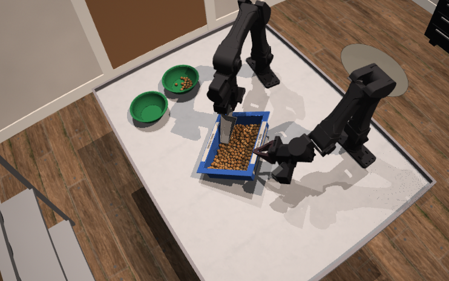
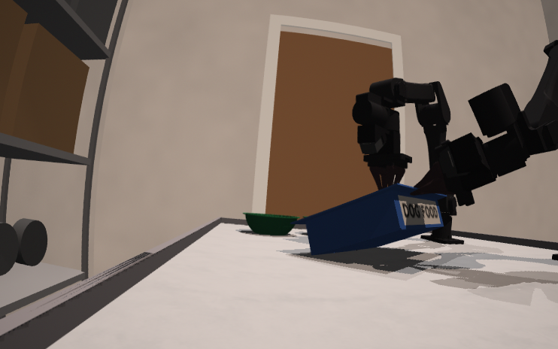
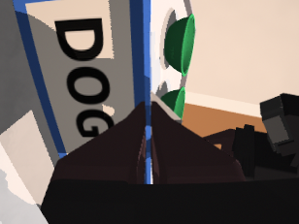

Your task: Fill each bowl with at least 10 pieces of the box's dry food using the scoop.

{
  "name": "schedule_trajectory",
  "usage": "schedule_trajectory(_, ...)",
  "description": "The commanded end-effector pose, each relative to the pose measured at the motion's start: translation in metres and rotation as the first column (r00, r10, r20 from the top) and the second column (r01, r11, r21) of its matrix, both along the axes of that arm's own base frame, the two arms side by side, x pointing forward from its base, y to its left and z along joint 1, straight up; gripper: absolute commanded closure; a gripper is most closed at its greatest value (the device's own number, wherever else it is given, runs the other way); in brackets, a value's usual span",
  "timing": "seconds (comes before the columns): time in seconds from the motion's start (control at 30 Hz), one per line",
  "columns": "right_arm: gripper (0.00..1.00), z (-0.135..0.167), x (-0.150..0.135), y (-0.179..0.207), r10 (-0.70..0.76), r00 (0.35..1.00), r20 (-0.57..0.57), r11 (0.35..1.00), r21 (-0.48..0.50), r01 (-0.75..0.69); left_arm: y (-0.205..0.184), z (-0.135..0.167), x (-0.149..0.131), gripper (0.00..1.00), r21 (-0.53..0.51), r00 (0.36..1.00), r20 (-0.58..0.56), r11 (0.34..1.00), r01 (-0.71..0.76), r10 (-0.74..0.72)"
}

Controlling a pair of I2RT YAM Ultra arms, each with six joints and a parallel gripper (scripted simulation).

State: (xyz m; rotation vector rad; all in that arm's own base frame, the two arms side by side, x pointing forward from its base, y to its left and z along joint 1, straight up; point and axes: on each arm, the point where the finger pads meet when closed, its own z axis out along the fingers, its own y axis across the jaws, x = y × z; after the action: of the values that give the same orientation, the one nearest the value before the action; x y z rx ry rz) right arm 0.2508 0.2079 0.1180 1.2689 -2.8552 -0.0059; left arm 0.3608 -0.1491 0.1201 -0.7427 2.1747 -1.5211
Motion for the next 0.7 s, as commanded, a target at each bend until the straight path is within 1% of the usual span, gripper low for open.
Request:
schedule_trajectory(0.0, 1.0, 0.01, 0.008, 0.01, 0.004, 0.999, 0.034, 1.0, 0.018, -0.005, -0.006, 0.042, 0.011, 1.0, -0.002, 0.987, 0.154, 0.999, 0.039, -0.038)
schedule_trajectory(0.07, 1.0, 0.005, 0.009, 0.008, -0.002, 1.0, 0.021, 1.0, 0.004, 0.002, -0.006, 0.042, 0.011, 1.0, -0.002, 0.987, 0.154, 0.999, 0.039, -0.038)
schedule_trajectory(0.1, 1.0, 0.01, 0.01, 0.01, -0.001, 0.999, 0.034, 1.0, 0.02, 0.0, -0.006, 0.042, 0.011, 1.0, -0.002, 0.987, 0.154, 0.999, 0.039, -0.038)
schedule_trajectory(0.17, 1.0, 0.01, 0.01, 0.01, -0.001, 0.999, 0.034, 1.0, 0.02, 0.0, -0.006, 0.042, 0.011, 1.0, -0.002, 0.987, 0.154, 0.999, 0.039, -0.038)
schedule_trajectory(0.2, 1.0, 0.002, 0.007, 0.008, 0.001, 1.0, 0.007, 1.0, -0.01, -0.001, -0.006, 0.042, 0.011, 1.0, -0.002, 0.987, 0.154, 0.999, 0.039, -0.038)
schedule_trajectory(0.3, 1.0, -0.005, 0.007, 0.01, 0.005, 1.0, -0.008, 1.0, -0.027, -0.006, -0.006, 0.042, 0.011, 1.0, -0.002, 0.987, 0.154, 0.999, 0.039, -0.038)
schedule_trajectory(0.33, 1.0, 0.0, 0.008, 0.009, 0.005, 1.0, 0.0, 1.0, -0.016, -0.005, -0.006, 0.042, 0.011, 1.0, -0.002, 0.987, 0.154, 0.999, 0.039, -0.038)
schedule_trajectory(0.37, 1.0, 0.005, 0.016, 0.011, -0.003, 0.999, 0.036, 1.0, 0.023, 0.002, -0.006, 0.042, 0.011, 1.0, -0.002, 0.987, 0.154, 0.999, 0.039, -0.038)
schedule_trajectory(0.43, 1.0, 0.012, 0.016, 0.013, 0.0, 0.999, 0.05, 0.999, 0.035, -0.002, -0.006, 0.042, 0.011, 1.0, -0.002, 0.987, 0.154, 0.999, 0.039, -0.038)
schedule_trajectory(0.5, 1.0, -0.009, 0.002, 0.002, 0.002, 1.0, -0.005, 1.0, -0.01, -0.002, -0.006, 0.042, 0.011, 1.0, -0.002, 0.987, 0.154, 0.999, 0.039, -0.038)
schedule_trajectory(0.57, 1.0, 0.0, 0.009, 0.007, 0.001, 1.0, 0.022, 1.0, 0.012, -0.001, -0.006, 0.042, 0.011, 1.0, -0.002, 0.987, 0.154, 0.999, 0.039, -0.038)
schedule_trajectory(0.6, 1.0, -0.007, 0.002, 0.001, 0.001, 1.0, 0.001, 1.0, -0.006, -0.001, -0.006, 0.042, 0.011, 1.0, -0.002, 0.987, 0.154, 0.999, 0.039, -0.038)
schedule_trajectory(0.63, 1.0, 0.011, 0.013, 0.016, 0.006, 0.999, 0.046, 0.999, 0.04, -0.008, -0.006, 0.042, 0.011, 1.0, -0.002, 0.987, 0.154, 0.999, 0.039, -0.038)
schedule_trajectory(0.67, 1.0, 0.013, 0.016, 0.019, 0.005, 0.998, 0.059, 0.999, 0.051, -0.008, -0.006, 0.042, 0.011, 1.0, -0.002, 0.987, 0.154, 0.999, 0.039, -0.038)
